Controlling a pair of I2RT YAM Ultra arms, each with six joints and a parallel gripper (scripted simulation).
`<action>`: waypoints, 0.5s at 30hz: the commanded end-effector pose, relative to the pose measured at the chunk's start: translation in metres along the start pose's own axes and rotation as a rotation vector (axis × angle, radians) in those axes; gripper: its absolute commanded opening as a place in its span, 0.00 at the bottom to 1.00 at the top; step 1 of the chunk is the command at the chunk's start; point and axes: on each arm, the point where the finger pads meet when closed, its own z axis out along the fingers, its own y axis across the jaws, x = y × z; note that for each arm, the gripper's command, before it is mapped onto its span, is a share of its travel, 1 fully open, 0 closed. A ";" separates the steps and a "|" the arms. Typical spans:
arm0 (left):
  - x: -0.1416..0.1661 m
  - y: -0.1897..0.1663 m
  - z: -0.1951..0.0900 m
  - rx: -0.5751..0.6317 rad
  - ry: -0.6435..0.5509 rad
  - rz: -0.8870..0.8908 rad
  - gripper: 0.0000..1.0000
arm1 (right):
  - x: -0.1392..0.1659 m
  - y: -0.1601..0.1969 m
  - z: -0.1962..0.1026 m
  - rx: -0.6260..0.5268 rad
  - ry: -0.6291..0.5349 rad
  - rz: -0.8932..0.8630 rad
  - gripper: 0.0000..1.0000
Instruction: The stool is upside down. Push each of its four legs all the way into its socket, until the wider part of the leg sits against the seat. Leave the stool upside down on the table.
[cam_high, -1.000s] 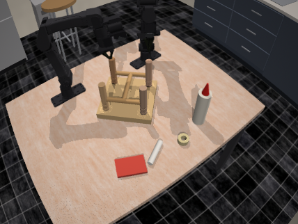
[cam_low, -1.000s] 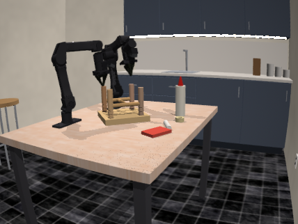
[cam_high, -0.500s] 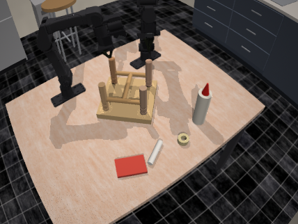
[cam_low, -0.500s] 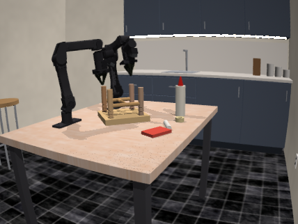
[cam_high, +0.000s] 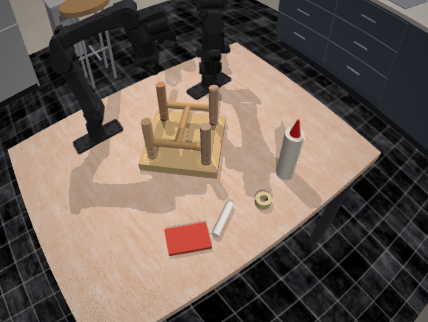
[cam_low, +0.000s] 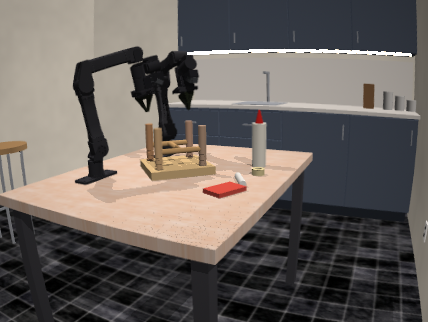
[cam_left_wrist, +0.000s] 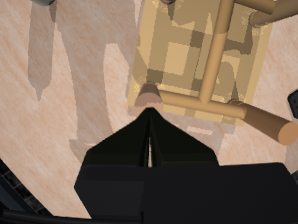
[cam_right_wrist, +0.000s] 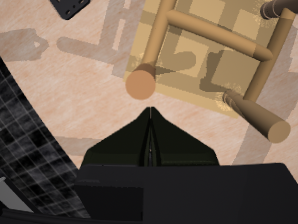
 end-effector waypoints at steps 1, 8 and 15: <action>-0.019 -0.004 -0.003 0.010 -0.048 0.007 0.00 | -0.004 -0.007 0.000 0.015 0.004 0.024 0.00; -0.069 -0.011 0.007 0.019 -0.073 0.035 0.00 | -0.007 -0.056 0.005 0.067 -0.012 0.197 0.00; -0.121 -0.023 0.029 0.031 -0.082 0.059 0.00 | 0.009 -0.113 0.004 0.124 -0.002 0.417 0.00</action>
